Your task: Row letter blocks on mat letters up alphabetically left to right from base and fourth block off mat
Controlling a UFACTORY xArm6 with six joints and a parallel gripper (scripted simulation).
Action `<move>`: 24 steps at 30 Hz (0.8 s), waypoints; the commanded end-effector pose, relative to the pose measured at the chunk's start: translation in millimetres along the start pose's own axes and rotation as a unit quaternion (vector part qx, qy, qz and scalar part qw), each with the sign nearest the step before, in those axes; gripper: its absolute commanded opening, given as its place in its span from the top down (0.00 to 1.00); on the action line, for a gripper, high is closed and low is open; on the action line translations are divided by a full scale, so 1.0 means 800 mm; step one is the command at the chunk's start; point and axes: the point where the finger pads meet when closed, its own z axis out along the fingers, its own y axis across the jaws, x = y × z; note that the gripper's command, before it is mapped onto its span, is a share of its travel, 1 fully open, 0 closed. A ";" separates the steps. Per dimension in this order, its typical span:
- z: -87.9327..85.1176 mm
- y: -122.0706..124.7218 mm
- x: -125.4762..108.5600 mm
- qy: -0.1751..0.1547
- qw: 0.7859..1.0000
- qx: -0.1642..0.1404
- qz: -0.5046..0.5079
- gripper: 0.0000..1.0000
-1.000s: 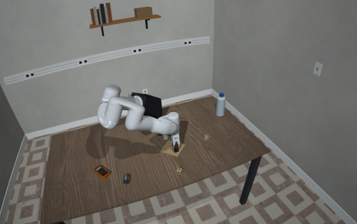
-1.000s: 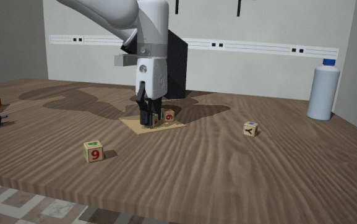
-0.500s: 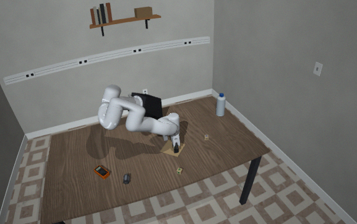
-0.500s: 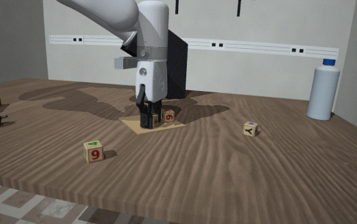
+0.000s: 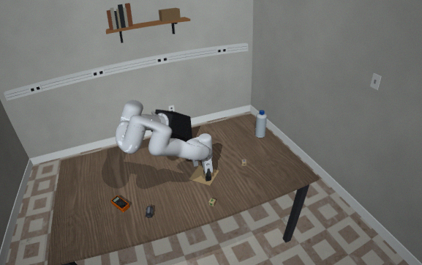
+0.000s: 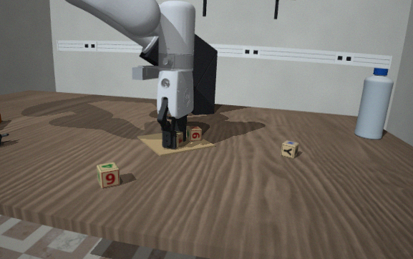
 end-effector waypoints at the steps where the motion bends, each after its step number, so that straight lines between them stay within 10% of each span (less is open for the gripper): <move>1: -0.001 -0.001 -0.001 -0.001 1.000 0.001 0.000 0.46; 24: -0.001 -0.001 -0.001 -0.001 1.000 0.001 0.000 0.52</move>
